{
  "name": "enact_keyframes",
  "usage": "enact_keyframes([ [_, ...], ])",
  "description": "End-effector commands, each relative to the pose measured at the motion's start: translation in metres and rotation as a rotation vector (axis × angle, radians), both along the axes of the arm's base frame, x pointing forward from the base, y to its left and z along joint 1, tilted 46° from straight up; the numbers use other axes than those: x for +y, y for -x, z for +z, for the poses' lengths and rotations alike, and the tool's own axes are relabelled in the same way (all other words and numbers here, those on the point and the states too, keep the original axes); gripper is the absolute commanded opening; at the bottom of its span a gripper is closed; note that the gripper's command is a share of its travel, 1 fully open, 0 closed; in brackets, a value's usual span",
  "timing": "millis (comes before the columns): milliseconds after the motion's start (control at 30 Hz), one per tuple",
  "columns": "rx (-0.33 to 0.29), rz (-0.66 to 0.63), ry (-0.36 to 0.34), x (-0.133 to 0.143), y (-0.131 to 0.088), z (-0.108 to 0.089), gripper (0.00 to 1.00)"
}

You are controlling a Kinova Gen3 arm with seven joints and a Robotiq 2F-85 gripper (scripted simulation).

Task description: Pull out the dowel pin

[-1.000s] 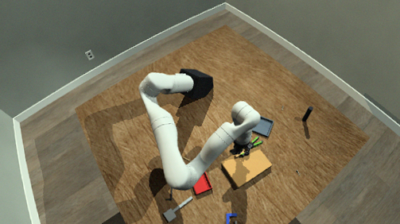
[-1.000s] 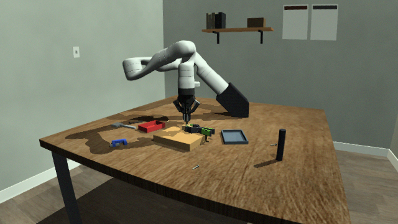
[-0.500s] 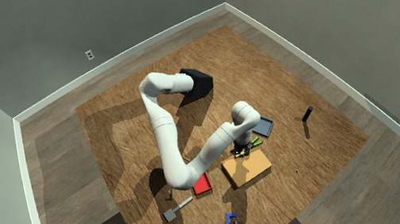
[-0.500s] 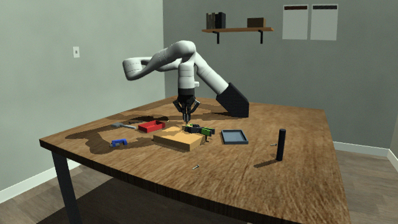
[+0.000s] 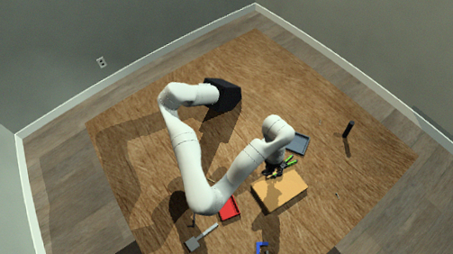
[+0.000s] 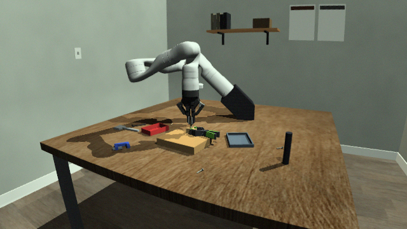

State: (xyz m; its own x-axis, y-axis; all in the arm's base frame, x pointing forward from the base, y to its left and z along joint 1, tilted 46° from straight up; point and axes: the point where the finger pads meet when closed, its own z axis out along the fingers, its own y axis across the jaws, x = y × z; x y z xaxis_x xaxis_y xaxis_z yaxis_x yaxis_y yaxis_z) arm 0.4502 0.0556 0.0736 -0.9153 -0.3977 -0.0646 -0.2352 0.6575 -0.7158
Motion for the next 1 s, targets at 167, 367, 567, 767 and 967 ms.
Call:
enact_keyframes([
  [167, 0.020, 0.024, 0.010, 0.0007, -0.0001, 0.0005, 0.10],
  [367, 0.030, 0.035, 0.015, 0.0008, -0.0001, 0.0006, 0.10],
  [567, 0.045, 0.052, 0.023, 0.0008, -0.0001, 0.0006, 0.10],
  [767, 0.060, 0.068, 0.031, 0.0008, -0.0001, 0.0006, 0.10],
  [967, 0.070, 0.079, 0.036, 0.0008, -0.0001, 0.0006, 0.10],
])
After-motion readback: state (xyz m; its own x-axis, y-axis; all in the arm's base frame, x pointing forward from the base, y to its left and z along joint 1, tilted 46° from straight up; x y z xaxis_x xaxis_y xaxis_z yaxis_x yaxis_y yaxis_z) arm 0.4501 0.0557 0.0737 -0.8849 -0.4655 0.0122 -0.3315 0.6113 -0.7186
